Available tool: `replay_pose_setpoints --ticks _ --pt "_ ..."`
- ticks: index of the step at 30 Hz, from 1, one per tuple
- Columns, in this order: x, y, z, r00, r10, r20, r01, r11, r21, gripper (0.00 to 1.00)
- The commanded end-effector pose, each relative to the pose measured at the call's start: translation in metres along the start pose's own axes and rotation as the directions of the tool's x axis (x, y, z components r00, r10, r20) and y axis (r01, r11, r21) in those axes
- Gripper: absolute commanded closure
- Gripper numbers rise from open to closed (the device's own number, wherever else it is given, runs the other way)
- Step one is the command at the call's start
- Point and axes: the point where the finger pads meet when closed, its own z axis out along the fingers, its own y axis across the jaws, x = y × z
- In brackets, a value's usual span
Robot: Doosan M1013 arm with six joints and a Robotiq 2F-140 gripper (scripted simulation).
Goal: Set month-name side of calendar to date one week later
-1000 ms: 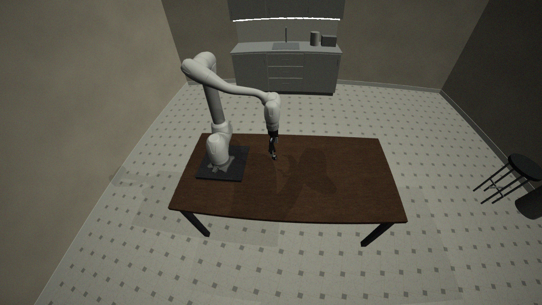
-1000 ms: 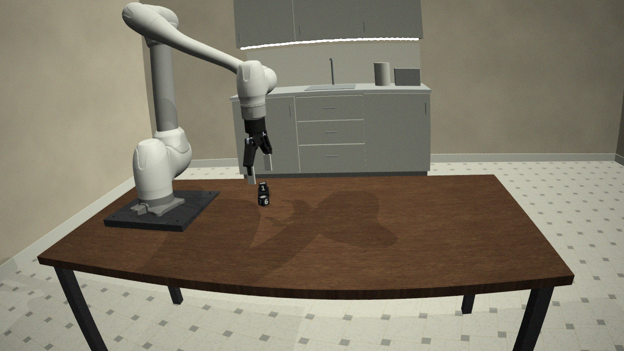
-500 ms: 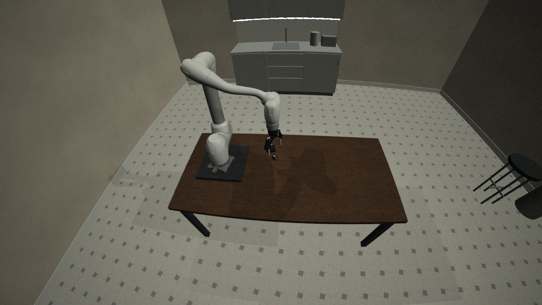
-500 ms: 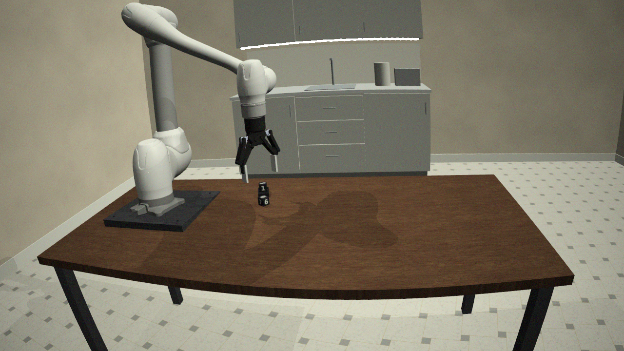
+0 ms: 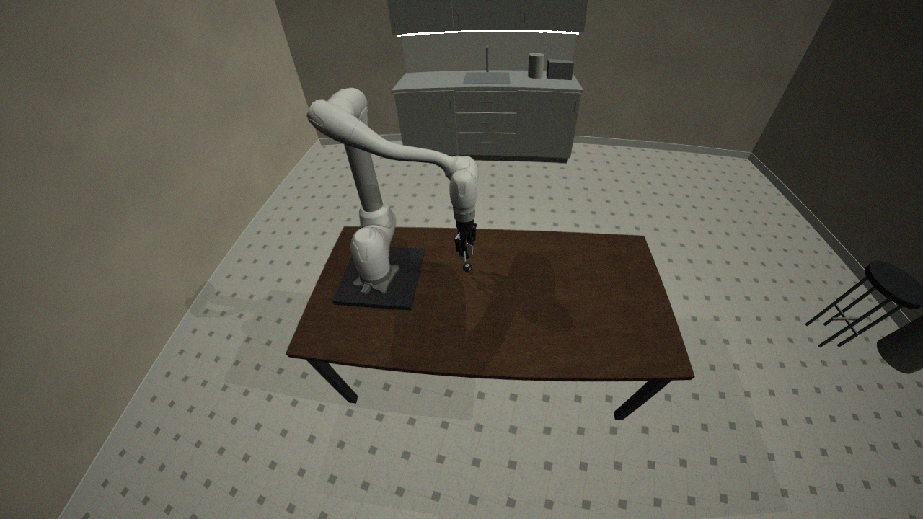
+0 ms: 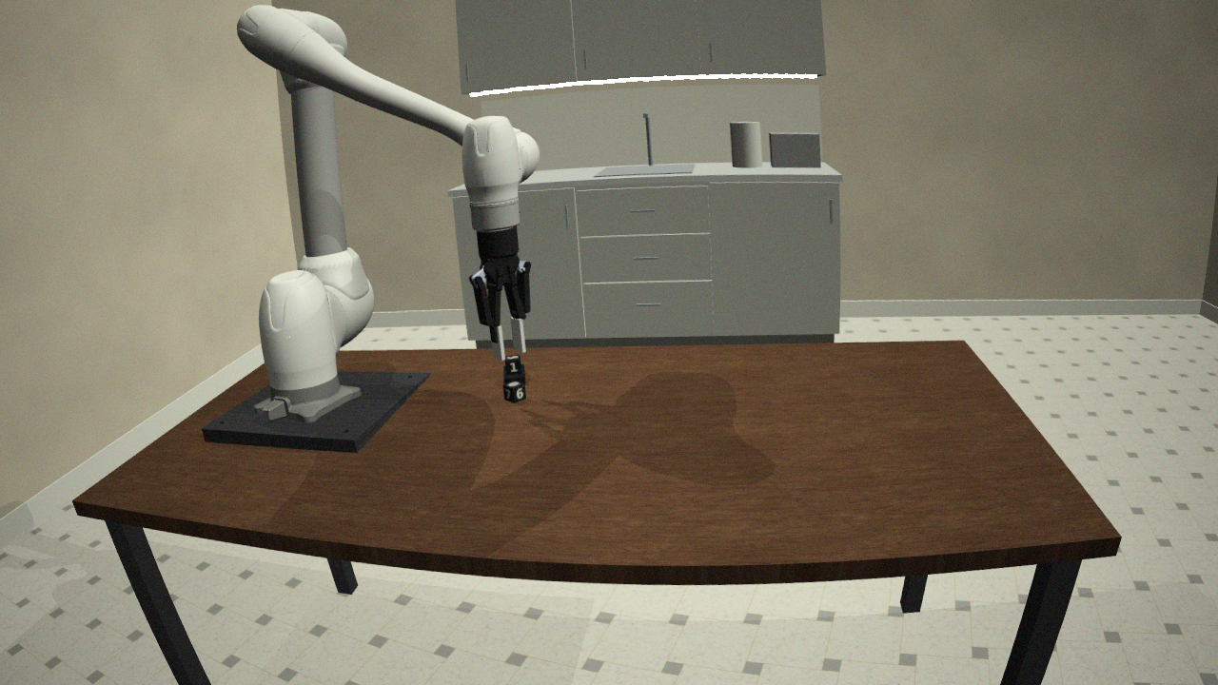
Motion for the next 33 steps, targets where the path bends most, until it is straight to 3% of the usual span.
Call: replay_pose_setpoints --ticks 1,33 --pt "0.0 0.0 0.0 1.0 0.0 0.0 0.0 1.0 0.0 0.64" --pt "-0.0001 -0.0001 0.004 1.0 0.0 0.0 0.0 1.0 0.0 0.64"
